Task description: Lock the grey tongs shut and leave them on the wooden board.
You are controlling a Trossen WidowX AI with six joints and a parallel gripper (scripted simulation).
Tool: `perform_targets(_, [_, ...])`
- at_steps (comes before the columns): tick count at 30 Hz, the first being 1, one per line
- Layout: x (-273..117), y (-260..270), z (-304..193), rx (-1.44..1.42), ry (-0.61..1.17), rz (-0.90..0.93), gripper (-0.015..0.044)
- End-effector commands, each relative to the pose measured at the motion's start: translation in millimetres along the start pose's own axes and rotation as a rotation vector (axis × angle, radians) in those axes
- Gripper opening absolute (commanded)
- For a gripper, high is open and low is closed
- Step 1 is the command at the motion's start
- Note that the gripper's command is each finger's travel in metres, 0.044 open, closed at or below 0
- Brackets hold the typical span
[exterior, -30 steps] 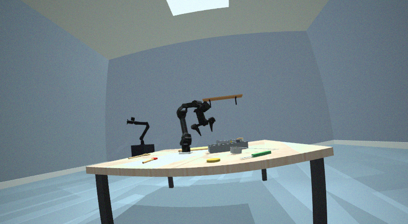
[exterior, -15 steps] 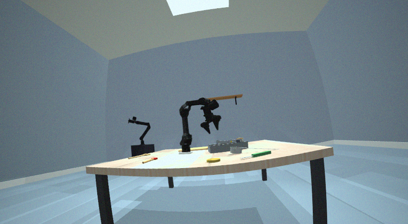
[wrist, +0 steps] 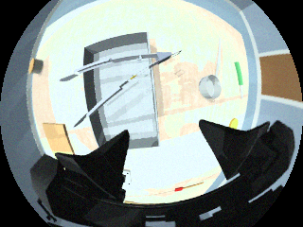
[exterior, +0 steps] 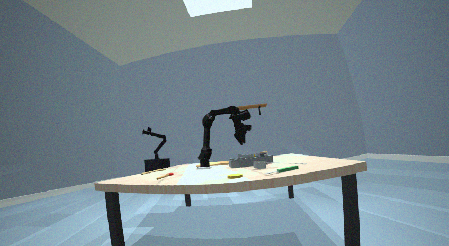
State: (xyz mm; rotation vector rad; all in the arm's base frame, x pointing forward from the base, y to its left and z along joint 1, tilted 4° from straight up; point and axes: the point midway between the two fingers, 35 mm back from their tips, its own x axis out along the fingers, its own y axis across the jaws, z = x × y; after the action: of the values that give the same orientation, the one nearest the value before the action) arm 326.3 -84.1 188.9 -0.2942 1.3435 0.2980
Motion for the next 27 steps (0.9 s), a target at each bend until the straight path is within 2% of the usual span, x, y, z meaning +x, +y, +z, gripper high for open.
perform_targets(1, [19,25,61,0.688,0.085,0.026,0.044])
perform_targets(17, [39,56,103,1.355,0.163,-0.016,0.044])
perform_targets(27, [39,56,103,1.371,0.164,-0.018,0.044])
